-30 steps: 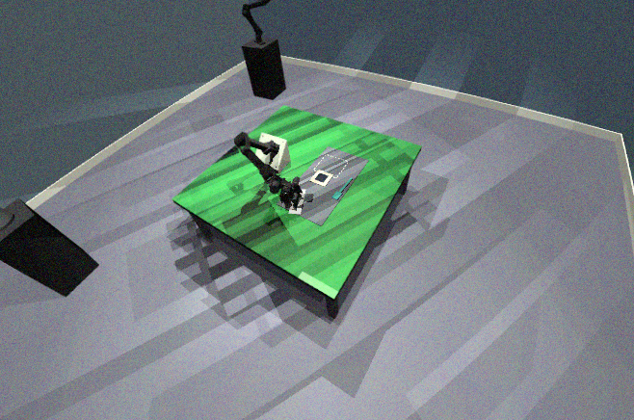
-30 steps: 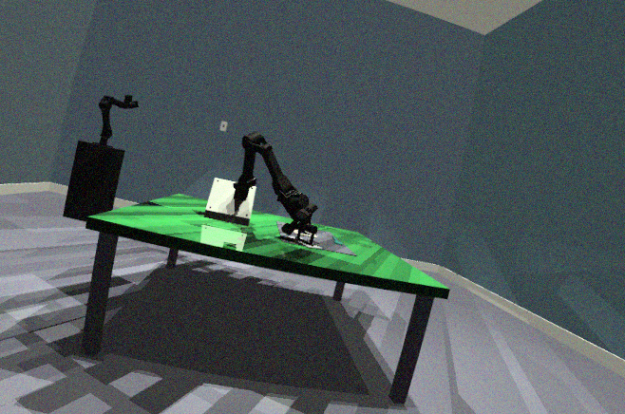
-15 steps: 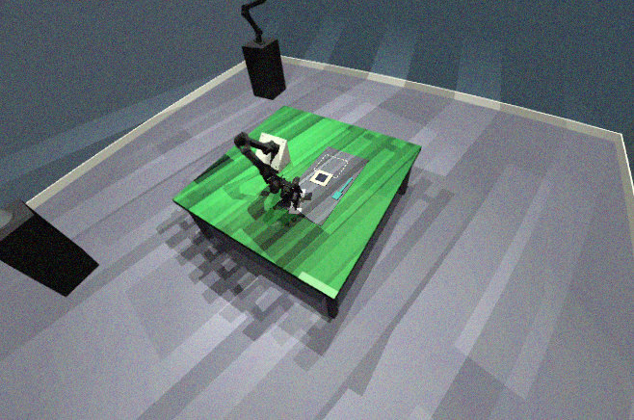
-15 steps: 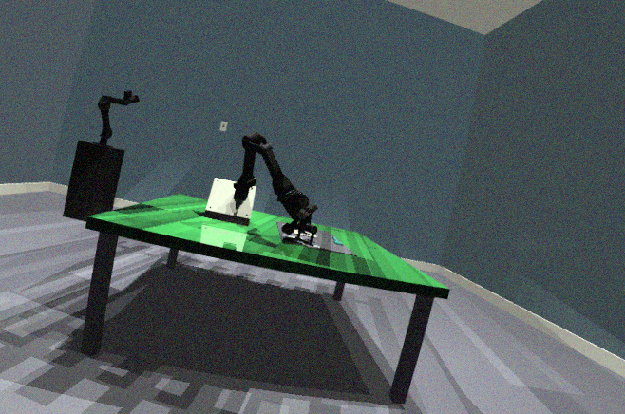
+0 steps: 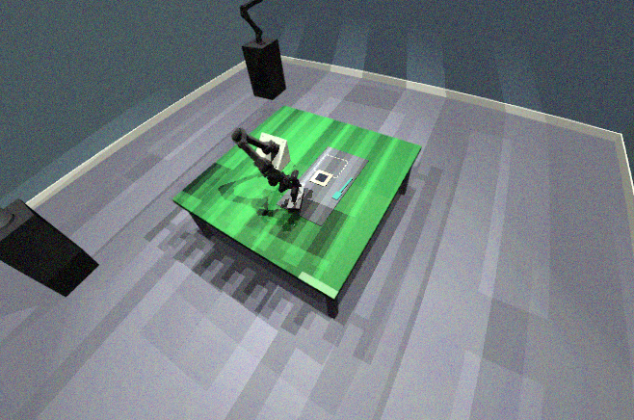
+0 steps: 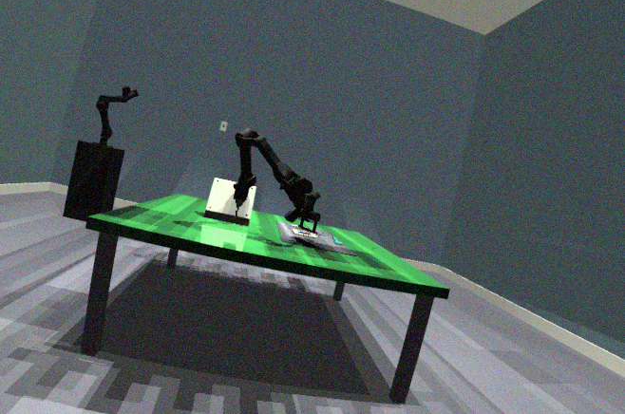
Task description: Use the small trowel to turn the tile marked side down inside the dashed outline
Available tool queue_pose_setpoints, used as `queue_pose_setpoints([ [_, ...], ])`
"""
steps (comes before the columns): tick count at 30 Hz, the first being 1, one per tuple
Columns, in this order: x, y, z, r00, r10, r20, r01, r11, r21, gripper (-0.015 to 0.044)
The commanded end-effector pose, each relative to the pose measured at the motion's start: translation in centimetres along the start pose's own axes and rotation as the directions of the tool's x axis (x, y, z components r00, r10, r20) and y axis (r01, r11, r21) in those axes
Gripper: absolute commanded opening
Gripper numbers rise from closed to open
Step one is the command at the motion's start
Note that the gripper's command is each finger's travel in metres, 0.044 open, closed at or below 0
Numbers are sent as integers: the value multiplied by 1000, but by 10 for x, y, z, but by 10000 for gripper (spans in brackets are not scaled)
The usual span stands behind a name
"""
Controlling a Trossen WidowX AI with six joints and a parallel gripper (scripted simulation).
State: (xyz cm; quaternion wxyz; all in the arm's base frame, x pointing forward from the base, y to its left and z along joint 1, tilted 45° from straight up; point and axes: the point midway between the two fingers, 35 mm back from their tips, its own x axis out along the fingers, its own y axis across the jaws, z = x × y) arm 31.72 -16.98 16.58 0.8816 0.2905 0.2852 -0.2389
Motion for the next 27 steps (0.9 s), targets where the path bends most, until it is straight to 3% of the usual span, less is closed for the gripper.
queue_pose_setpoints([
  [1, 1, 3, -1, 1000, -5, 7, 5, 1000, 6, 0],
  [11, 45, 20, -25, 983, -47, 177, 35, 997, 73, 0],
  [20, 59, 37, -54, 940, -54, 337, -6, 985, 175, 0],
  [27, 60, 37, -57, 936, -53, 348, -12, 983, 183, 0],
])
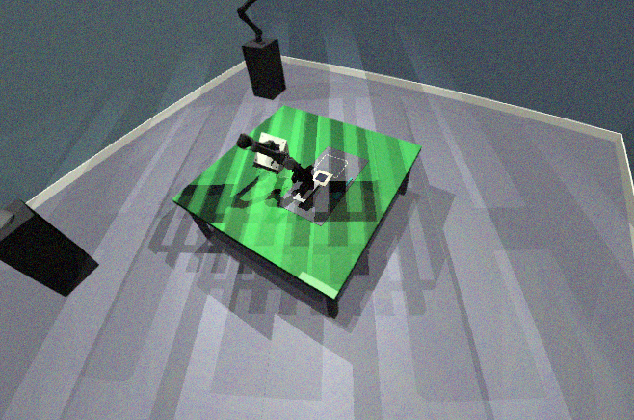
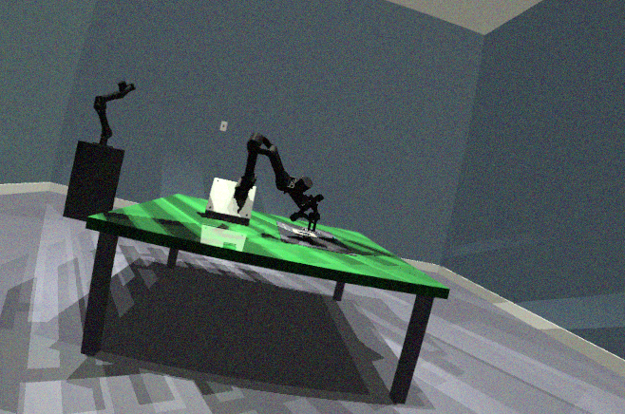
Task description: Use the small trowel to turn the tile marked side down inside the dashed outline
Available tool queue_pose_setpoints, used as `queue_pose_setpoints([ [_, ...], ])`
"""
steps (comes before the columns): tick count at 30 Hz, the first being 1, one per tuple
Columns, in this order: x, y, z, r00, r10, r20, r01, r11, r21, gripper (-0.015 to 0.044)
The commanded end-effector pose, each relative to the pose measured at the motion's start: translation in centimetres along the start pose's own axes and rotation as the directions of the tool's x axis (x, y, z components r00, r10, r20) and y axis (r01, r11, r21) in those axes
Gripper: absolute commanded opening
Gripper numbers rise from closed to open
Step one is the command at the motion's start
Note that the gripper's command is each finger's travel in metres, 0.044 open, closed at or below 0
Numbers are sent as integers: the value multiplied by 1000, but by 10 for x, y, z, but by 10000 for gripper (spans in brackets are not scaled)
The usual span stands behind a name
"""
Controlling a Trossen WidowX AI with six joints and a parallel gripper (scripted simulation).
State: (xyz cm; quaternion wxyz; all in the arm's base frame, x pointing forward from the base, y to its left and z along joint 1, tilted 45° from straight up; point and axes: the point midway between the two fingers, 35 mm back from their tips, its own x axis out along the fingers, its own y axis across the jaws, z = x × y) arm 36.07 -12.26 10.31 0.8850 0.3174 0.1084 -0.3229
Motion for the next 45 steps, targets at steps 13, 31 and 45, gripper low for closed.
queue_pose_setpoints([
  [13, 14, -14, -3, 1000, 6, 7, -6, 1000, 6, 0],
  [31, 25, -28, -10, 1000, 6, 7, -6, 1000, 6, 0],
  [45, 25, -26, -33, 1000, 6, 5, -6, 1000, 6, 0],
])
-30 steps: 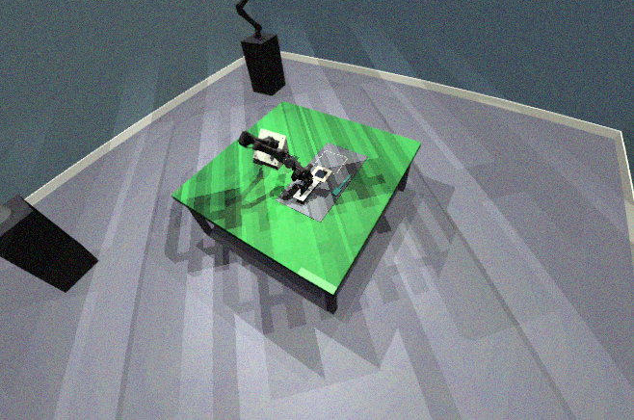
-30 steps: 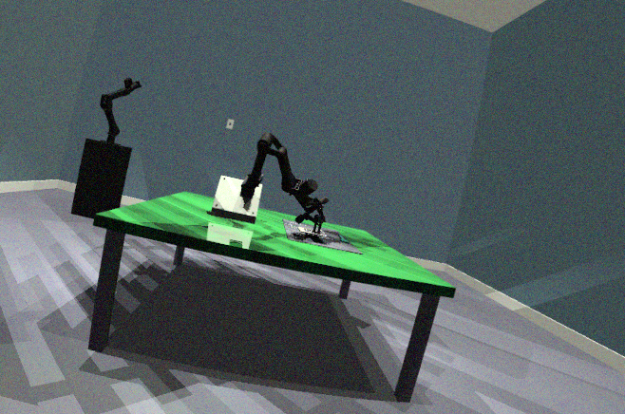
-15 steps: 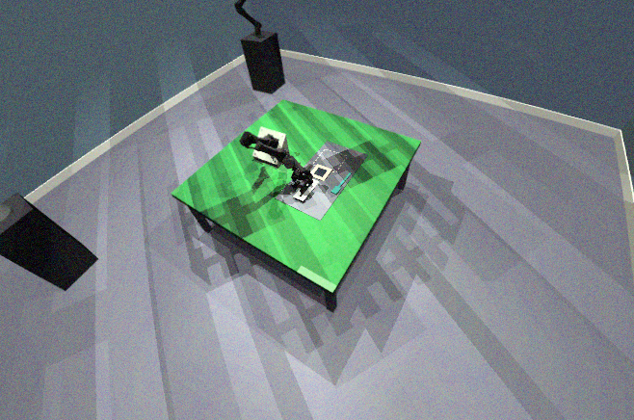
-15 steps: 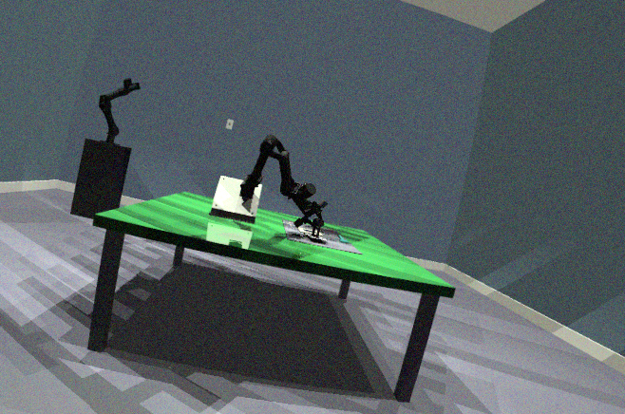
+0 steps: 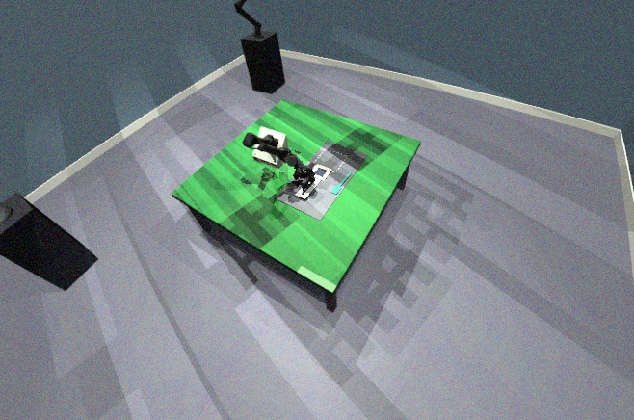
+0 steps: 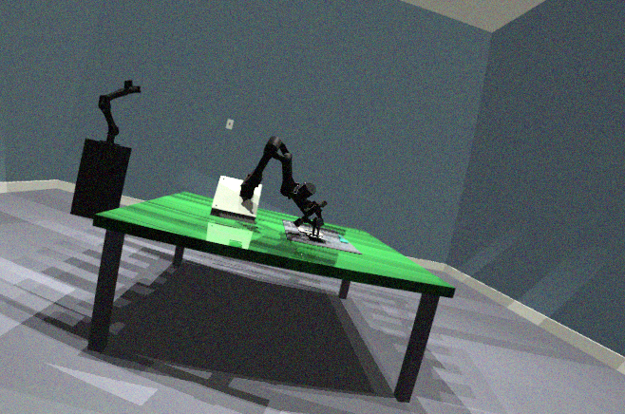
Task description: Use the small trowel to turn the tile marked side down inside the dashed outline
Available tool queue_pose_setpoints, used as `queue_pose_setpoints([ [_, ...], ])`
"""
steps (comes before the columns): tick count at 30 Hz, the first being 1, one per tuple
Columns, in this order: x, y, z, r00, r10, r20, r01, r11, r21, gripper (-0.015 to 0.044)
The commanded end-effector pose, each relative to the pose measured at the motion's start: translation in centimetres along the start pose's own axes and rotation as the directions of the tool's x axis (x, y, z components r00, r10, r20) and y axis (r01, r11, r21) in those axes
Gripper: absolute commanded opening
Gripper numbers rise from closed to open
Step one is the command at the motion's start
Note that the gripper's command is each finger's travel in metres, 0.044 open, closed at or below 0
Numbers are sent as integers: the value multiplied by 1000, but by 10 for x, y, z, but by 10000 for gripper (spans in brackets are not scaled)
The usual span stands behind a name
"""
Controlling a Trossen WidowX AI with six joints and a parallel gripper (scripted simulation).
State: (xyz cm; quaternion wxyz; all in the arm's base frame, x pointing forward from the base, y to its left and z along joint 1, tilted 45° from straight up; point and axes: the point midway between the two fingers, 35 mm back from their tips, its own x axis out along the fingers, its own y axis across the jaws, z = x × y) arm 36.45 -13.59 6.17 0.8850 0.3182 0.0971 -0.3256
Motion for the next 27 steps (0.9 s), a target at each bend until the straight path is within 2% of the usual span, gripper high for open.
queue_pose_setpoints([
  [1, -1, 0, -11, 1000, 3, -16, -3, 1000, -3, 0],
  [21, -5, 2, -37, 1000, 3, -17, -3, 1000, -1, 0],
  [27, -12, 11, -33, 998, 6, -65, -2, 998, 57, 0],
])
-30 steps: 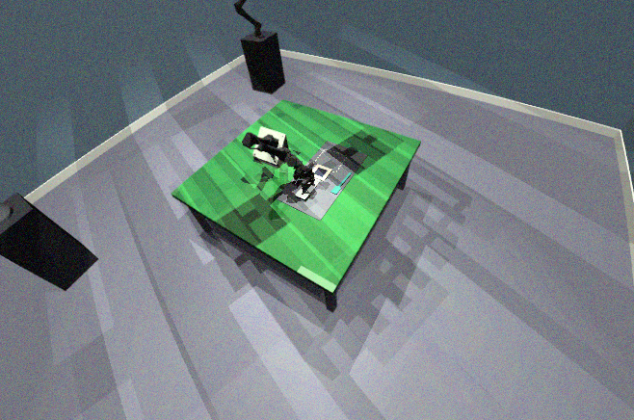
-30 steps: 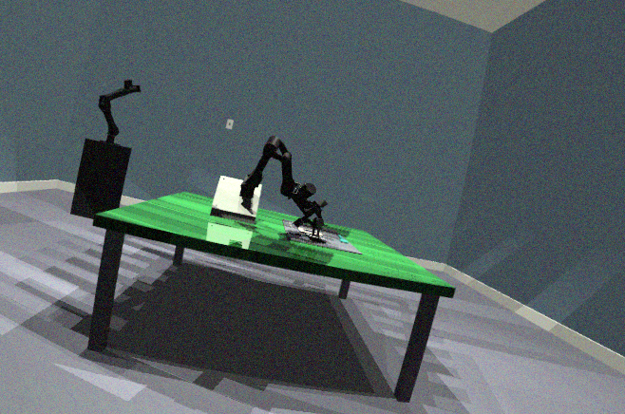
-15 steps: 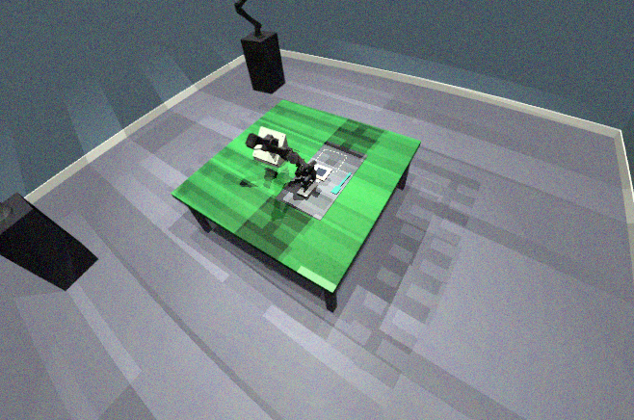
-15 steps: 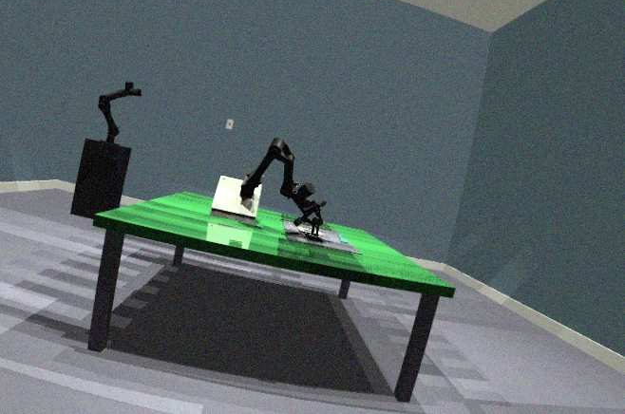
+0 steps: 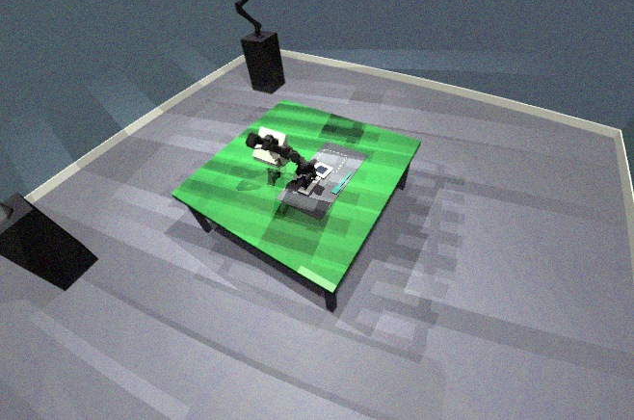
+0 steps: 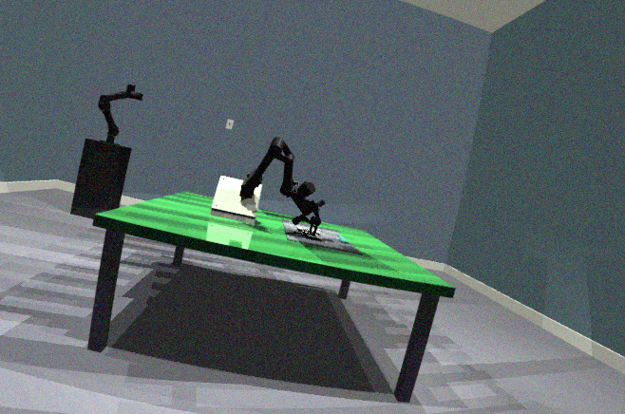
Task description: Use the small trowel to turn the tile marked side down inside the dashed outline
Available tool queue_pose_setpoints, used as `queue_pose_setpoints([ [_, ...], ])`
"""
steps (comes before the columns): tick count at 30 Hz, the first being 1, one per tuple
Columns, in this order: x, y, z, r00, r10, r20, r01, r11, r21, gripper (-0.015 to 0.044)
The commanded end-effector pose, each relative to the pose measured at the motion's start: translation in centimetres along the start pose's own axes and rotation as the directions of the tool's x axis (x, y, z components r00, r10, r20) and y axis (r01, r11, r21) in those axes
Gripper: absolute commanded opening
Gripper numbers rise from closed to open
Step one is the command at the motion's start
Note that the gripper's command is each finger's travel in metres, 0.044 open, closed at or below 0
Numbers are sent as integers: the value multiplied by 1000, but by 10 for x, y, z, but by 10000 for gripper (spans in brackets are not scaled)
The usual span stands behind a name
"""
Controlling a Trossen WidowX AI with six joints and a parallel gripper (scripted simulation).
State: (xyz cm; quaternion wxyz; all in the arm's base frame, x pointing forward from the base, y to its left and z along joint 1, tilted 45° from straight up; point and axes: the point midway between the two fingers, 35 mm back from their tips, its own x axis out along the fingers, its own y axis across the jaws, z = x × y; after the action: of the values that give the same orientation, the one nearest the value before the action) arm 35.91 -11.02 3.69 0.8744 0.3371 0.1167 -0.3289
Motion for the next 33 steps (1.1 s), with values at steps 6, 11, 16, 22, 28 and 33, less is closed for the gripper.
queue_pose_setpoints([
  [6, -20, 29, -5, 999, 26, -37, -24, 998, 50, 0],
  [11, -29, 40, -16, 999, 26, -38, -24, 998, 51, 0],
  [16, -37, 49, -31, 999, 26, -39, -24, 998, 52, 0],
  [22, -43, 55, -51, 999, 26, -39, -24, 998, 53, 0],
  [28, -45, 58, -73, 999, 26, -40, -24, 998, 54, 0],
  [33, -43, 56, -91, 999, 27, -40, -24, 998, 55, 0],
])
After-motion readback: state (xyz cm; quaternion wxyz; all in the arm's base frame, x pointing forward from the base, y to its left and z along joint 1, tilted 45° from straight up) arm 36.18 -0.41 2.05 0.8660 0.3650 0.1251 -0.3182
